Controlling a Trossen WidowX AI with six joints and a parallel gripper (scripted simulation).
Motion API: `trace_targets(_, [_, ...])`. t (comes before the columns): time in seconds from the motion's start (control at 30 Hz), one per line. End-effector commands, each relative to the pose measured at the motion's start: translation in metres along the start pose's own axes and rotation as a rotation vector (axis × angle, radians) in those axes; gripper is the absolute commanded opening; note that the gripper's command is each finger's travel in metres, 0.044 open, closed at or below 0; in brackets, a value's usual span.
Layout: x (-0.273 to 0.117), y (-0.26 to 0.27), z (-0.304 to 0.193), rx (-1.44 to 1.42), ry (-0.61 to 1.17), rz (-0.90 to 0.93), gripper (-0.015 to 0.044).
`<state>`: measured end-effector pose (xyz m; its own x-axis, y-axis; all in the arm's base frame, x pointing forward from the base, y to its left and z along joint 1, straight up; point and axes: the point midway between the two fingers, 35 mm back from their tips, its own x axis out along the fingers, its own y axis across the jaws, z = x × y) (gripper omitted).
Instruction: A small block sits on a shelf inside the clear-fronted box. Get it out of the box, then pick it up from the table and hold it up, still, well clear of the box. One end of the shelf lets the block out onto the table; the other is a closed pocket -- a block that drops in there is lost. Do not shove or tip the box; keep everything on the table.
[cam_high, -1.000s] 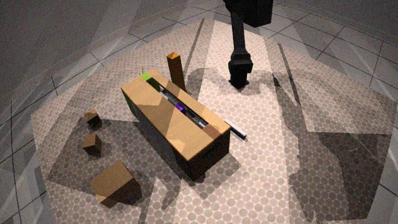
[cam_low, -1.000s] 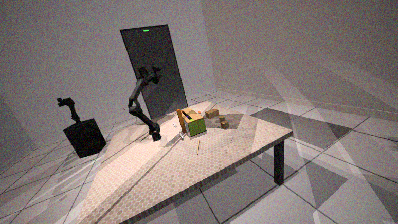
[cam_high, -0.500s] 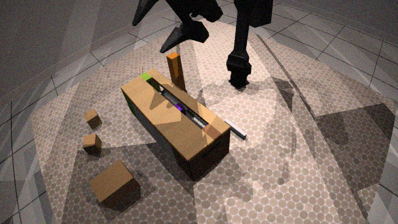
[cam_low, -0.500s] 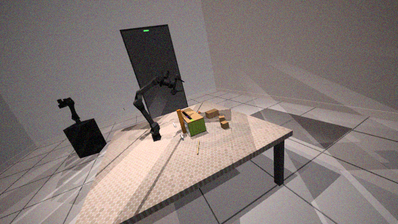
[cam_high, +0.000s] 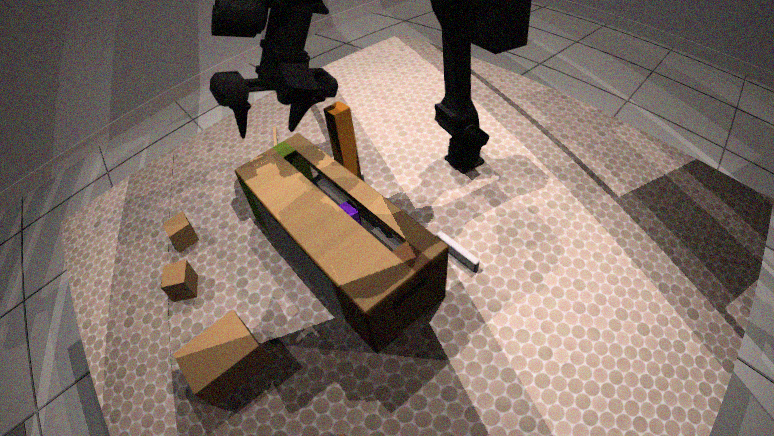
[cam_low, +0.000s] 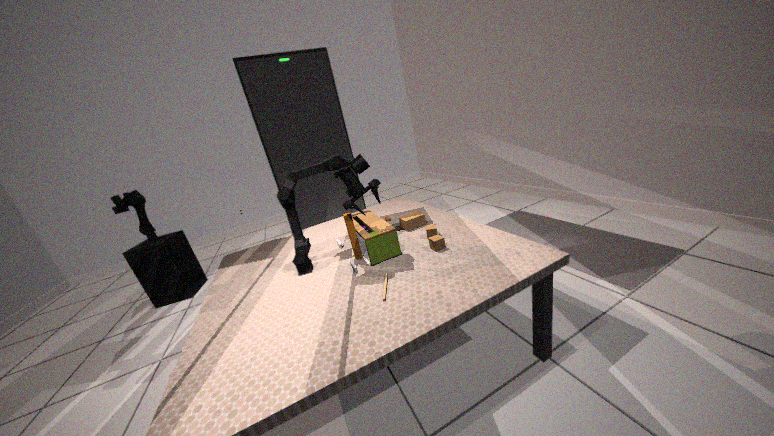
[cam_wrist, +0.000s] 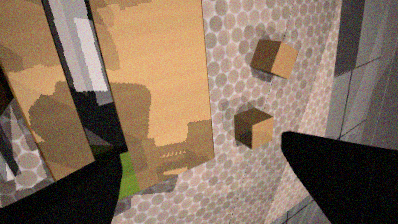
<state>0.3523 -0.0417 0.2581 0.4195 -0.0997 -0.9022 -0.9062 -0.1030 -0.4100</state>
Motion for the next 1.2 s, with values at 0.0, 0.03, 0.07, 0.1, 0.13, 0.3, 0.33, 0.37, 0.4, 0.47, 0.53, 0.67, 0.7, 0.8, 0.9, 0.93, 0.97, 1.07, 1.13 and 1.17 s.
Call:
trace_targets(0.0, [0.014,0.017,-0.023,0.008,-0.028,0.095,0.0400])
trace_targets(0.03, [0.016,0.019,-0.025,0.007,-0.033,0.110,0.0400])
trace_targets(0.07, [0.019,0.023,-0.028,0.003,-0.041,0.133,0.0400])
trace_targets(0.1, [0.022,0.028,-0.030,-0.001,-0.051,0.160,0.0400])
trace_targets(0.13, [0.024,0.033,-0.032,-0.008,-0.061,0.187,0.0400])
trace_targets(0.3, [0.035,0.068,-0.039,-0.065,-0.156,0.388,0.0400])
trace_targets(0.33, [0.035,0.068,-0.039,-0.065,-0.156,0.388,0.0400])
trace_targets(0.37, [0.035,0.068,-0.039,-0.065,-0.156,0.388,0.0400])
trace_targets(0.4, [0.035,0.068,-0.039,-0.065,-0.156,0.388,0.0400])
trace_targets(0.47, [0.035,0.068,-0.038,-0.065,-0.156,0.388,0.0400])
trace_targets(0.53, [0.035,0.068,-0.037,-0.065,-0.157,0.388,0.0400])
trace_targets(0.67, [0.034,0.067,-0.031,-0.065,-0.157,0.388,0.0400])
trace_targets(0.7, [0.034,0.067,-0.030,-0.065,-0.157,0.388,0.0400])
trace_targets(0.8, [0.034,0.067,-0.025,-0.065,-0.158,0.388,0.0400])
trace_targets(0.9, [0.033,0.067,-0.020,-0.065,-0.158,0.388,0.0400])
trace_targets(0.93, [0.033,0.067,-0.018,-0.065,-0.158,0.388,0.0400])
trace_targets(0.97, [0.033,0.067,-0.016,-0.065,-0.159,0.388,0.0400])
trace_targets(1.07, [0.032,0.066,-0.011,-0.064,-0.159,0.388,0.0400])
trace_targets(1.13, [0.031,0.066,-0.008,-0.064,-0.159,0.388,0.0400])
trace_targets(1.17, [0.031,0.066,-0.006,-0.064,-0.159,0.388,0.0400])
